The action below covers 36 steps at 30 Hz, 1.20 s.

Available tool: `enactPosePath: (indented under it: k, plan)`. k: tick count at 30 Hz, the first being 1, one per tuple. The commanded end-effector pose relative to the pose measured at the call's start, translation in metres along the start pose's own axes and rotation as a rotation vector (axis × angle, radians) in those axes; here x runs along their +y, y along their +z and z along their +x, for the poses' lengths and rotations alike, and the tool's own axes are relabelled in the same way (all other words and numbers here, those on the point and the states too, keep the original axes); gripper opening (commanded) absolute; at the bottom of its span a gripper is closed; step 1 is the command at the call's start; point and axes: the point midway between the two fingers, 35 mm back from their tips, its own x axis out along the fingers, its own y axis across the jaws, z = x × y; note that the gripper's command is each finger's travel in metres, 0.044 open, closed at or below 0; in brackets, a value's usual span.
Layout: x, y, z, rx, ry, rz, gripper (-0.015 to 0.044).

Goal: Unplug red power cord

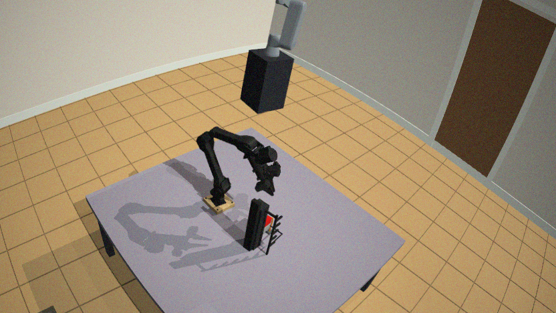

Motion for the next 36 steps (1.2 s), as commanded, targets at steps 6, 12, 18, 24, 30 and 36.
enactPosePath:
  k: [6, 12, 18, 24, 30, 36]
  plan:
    - [0.004, -0.018, 0.085, 0.396, 0.337, -0.760, 0.0160]
    - [0.004, -0.031, 0.109, 0.481, 0.511, -0.983, 0.0160]
    - [0.004, -0.031, 0.109, 0.481, 0.511, -0.983, 0.0160]
    - [0.003, -0.032, 0.109, 0.482, 0.510, -0.983, 0.0160]
    - [-0.006, -0.036, 0.107, 0.482, 0.510, -0.983, 0.0160]
    - [-0.014, -0.041, 0.106, 0.483, 0.510, -0.983, 0.0160]
